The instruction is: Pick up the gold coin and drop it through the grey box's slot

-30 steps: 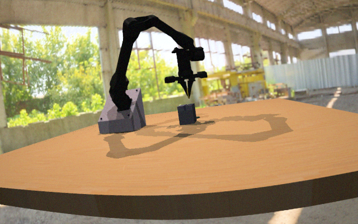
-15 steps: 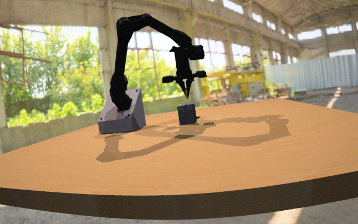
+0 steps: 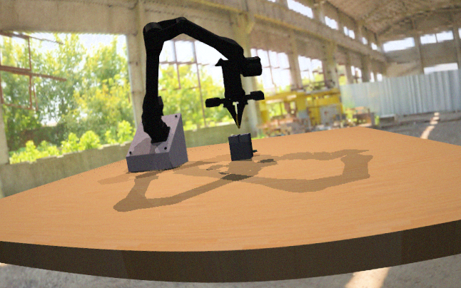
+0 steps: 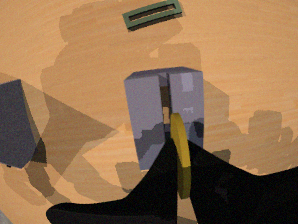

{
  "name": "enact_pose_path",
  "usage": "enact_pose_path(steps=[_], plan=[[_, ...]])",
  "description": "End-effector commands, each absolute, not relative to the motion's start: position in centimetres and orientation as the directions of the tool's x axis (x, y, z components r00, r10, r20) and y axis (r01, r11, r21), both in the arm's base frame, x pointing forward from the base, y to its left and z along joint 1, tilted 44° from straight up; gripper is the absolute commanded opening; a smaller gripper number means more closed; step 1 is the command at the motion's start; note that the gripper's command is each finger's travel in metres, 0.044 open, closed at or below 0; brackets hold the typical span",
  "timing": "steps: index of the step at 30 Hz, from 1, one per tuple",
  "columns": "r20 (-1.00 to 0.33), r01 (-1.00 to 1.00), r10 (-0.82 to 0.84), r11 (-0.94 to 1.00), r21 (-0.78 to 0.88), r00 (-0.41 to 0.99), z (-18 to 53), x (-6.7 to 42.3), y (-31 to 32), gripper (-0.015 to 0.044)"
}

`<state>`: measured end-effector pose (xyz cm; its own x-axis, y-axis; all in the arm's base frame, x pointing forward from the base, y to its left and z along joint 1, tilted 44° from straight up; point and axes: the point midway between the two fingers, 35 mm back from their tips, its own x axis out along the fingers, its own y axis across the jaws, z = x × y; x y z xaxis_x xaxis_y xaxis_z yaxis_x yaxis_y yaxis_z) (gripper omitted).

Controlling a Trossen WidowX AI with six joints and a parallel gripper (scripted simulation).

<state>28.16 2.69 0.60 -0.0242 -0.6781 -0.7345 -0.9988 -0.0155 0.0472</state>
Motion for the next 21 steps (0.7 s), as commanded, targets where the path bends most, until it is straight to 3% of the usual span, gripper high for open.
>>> enact_pose_path(steps=[1, 21], plan=[[-0.735, -0.999, -0.678, -0.017, 0.046, -0.023, 0.53, 28.2, 2.83, 0.0], [-0.735, -0.998, -0.677, -0.022, 0.053, -0.024, 0.8, 28.05, 2.52, 0.0]])
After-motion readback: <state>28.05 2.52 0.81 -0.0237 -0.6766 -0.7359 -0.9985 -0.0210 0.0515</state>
